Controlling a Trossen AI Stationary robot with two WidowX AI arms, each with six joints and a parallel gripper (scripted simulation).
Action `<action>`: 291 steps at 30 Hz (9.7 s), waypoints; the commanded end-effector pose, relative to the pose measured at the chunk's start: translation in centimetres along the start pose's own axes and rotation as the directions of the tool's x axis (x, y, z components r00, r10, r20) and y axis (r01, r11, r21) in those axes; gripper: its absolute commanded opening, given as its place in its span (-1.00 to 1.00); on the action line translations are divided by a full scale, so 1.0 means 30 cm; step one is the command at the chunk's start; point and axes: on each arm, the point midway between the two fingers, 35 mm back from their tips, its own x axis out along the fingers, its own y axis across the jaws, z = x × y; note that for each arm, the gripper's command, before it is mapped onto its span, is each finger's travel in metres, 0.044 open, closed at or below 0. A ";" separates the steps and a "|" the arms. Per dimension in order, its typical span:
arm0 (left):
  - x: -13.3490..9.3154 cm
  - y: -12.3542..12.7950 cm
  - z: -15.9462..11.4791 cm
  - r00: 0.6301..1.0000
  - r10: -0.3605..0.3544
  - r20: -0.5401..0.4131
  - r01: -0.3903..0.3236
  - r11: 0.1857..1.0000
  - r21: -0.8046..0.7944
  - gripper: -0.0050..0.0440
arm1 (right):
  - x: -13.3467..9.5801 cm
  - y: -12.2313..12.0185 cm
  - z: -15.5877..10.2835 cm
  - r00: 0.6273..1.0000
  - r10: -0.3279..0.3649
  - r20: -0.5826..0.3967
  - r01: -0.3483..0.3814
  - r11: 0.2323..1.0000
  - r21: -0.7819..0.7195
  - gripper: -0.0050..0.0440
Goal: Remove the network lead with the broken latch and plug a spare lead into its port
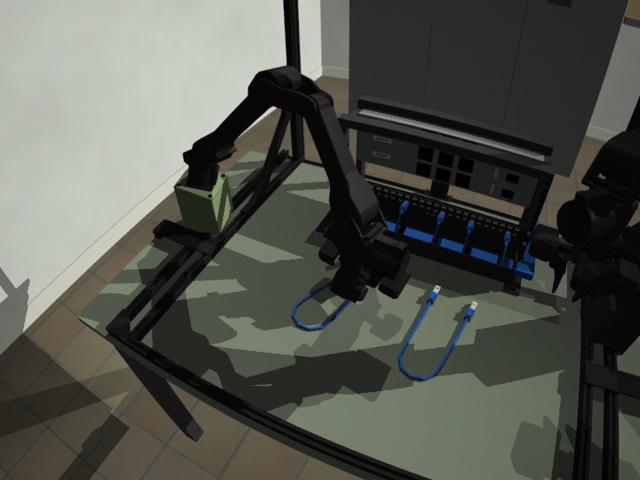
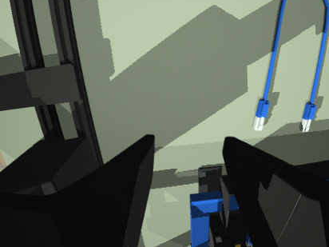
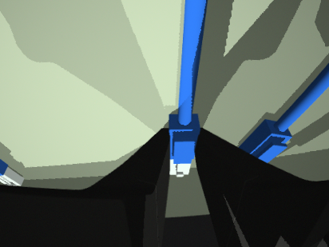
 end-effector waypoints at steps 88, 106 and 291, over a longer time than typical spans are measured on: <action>0.000 0.000 0.000 1.000 0.000 0.000 0.000 1.000 0.000 -0.08 | -0.181 -0.101 -0.276 0.999 -0.046 0.007 0.047 0.997 -0.063 -0.58; 0.000 0.000 0.000 1.000 0.000 0.000 0.000 1.000 0.000 -0.08 | -0.068 -0.243 -0.501 0.996 -0.089 0.013 0.090 0.980 -0.177 -0.58; 0.000 0.000 0.000 1.000 0.000 0.000 0.000 1.000 0.000 -0.08 | -0.036 -0.225 -0.561 0.996 -0.089 0.013 0.090 0.980 -0.177 -0.58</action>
